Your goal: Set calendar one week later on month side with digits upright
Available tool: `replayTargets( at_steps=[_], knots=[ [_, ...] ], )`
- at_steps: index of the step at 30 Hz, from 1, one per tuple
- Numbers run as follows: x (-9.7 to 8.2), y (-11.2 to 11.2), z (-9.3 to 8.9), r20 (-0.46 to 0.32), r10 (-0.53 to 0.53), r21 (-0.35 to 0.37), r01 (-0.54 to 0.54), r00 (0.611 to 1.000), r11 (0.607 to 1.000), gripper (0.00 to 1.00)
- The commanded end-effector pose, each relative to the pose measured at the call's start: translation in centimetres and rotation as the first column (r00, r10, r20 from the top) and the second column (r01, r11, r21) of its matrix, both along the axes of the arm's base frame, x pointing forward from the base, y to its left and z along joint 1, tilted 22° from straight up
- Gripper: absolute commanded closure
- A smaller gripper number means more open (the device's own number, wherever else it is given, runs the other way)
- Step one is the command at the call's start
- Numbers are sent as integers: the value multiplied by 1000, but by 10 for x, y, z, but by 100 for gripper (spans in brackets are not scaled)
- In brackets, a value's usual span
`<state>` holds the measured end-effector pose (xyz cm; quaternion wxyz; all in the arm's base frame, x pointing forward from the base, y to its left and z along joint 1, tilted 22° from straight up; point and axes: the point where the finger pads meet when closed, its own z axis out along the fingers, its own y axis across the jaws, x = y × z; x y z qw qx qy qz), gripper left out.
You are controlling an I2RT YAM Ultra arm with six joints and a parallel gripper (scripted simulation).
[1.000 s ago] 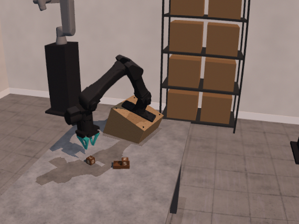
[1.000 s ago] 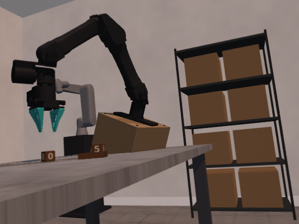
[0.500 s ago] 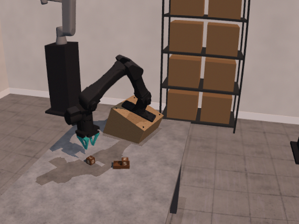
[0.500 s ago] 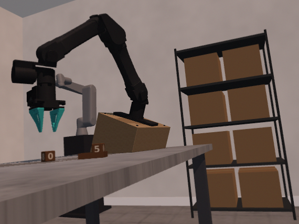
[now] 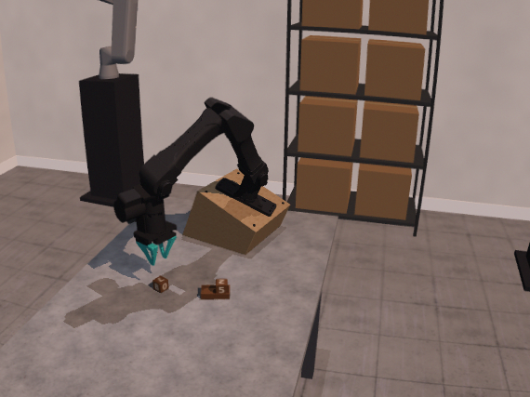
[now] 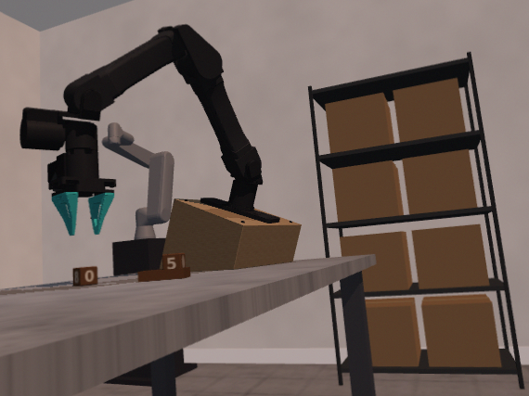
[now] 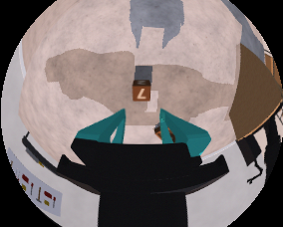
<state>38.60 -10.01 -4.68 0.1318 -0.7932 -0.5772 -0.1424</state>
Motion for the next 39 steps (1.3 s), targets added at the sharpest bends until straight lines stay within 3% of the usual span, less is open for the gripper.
replayTargets(
  at_steps=[1,39],
  knots=[
    [3,-3,3,16,-5,-8,5,1000,1000,53],
    [8,14,-37,16,-5,-8,5,1000,1000,53]
  ],
)
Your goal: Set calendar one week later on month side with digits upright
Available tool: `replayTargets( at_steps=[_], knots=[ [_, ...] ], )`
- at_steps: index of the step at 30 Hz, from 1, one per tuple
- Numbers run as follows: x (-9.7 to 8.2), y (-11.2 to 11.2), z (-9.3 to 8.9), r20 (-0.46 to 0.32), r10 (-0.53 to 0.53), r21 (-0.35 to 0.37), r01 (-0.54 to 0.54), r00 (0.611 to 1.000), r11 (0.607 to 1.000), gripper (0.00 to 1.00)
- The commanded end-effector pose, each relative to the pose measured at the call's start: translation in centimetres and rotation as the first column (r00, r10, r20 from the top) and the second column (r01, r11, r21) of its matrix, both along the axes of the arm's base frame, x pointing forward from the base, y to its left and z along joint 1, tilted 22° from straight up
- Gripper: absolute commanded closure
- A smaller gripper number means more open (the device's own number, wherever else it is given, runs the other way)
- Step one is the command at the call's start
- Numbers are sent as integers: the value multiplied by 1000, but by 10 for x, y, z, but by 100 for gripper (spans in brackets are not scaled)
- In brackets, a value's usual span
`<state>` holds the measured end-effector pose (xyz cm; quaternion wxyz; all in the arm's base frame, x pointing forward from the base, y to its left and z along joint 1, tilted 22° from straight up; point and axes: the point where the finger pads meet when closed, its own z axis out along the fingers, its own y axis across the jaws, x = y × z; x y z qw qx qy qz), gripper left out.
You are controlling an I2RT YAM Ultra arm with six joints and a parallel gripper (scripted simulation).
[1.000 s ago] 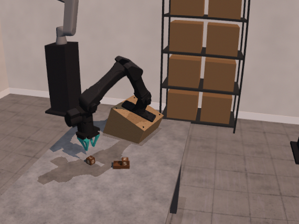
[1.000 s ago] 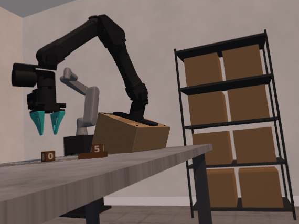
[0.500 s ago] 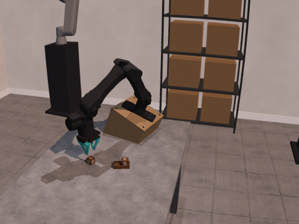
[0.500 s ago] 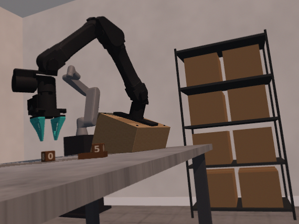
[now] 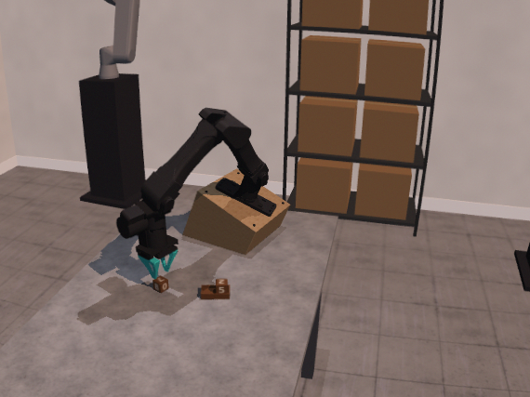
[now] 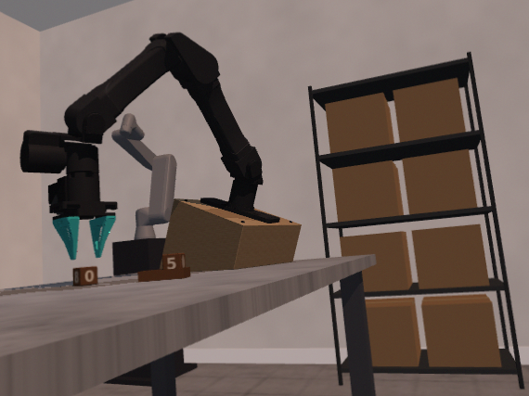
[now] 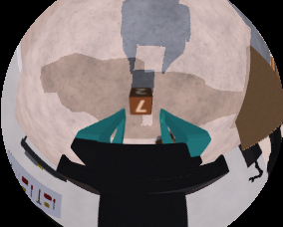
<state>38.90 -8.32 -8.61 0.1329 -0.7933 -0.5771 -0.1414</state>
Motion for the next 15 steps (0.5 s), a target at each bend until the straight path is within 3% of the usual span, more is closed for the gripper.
replayTargets(
  at_steps=[1,15],
  knots=[
    [5,-3,1,19,-5,-8,6,1000,1000,53],
    [5,-1,-3,19,-5,-8,6,1000,1000,53]
  ],
)
